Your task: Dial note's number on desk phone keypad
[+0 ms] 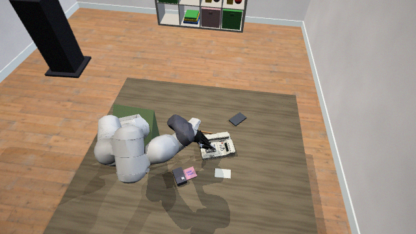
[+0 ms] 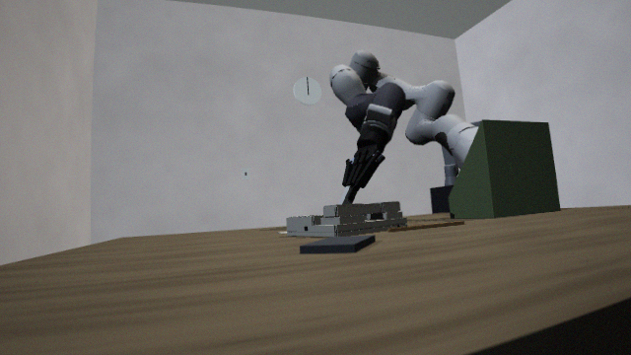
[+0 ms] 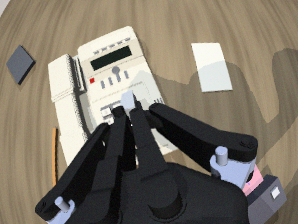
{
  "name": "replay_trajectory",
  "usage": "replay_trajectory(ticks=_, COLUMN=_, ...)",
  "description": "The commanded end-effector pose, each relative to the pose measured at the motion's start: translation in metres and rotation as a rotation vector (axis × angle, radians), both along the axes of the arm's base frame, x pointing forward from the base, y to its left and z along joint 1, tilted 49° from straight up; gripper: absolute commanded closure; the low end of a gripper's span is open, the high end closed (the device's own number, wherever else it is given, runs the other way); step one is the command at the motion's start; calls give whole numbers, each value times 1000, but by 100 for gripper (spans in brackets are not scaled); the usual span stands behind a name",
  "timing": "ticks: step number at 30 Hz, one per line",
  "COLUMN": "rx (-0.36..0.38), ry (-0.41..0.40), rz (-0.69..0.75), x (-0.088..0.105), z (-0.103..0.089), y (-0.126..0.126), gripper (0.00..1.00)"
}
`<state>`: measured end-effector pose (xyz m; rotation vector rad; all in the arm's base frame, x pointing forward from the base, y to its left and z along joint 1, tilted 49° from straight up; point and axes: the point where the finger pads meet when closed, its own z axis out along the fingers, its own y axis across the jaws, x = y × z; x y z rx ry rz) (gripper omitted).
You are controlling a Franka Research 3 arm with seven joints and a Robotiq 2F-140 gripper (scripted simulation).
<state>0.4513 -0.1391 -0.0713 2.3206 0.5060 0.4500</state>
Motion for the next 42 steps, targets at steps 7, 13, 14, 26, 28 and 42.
replay_trajectory(ticks=7, rx=-2, ry=18, rz=16, x=-2, z=-3, y=-2, gripper=100)
replay_trajectory(ticks=13, rx=-2, ry=18, rz=16, x=-3, z=-6, y=-5, gripper=100)
replay_trajectory(ticks=14, rx=-2, ry=18, rz=16, x=-3, z=-6, y=-5, gripper=100)
replay_trajectory(ticks=26, rx=-2, ry=18, rz=16, x=-3, z=-7, y=-6, gripper=100)
replay_trajectory(ticks=28, rx=-2, ry=18, rz=16, x=-3, z=-7, y=-6, gripper=100)
replay_trajectory(ticks=42, rx=-2, ry=18, rz=16, x=-3, z=-8, y=-7, gripper=100)
